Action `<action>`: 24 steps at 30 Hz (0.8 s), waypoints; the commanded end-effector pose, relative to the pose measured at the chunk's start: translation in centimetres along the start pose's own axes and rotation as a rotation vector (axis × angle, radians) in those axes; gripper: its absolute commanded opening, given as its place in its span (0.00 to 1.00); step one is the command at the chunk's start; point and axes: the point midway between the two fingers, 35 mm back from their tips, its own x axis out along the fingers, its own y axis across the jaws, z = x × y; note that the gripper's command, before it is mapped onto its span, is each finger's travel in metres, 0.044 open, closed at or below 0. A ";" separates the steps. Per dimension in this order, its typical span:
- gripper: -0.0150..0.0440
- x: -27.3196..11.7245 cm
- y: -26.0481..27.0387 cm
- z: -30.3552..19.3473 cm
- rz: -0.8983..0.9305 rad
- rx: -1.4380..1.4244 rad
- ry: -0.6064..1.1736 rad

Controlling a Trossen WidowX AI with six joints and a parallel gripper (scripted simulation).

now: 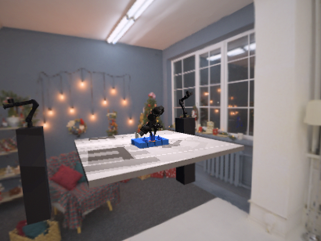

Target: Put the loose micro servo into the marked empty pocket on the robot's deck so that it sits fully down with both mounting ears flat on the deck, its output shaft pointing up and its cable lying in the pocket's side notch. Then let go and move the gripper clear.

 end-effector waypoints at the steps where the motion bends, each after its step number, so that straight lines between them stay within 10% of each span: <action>1: 0.25 0.4 0.0 -0.1 0.001 0.004 -0.001; 24: 0.25 2.1 0.0 -0.1 0.002 0.004 -0.001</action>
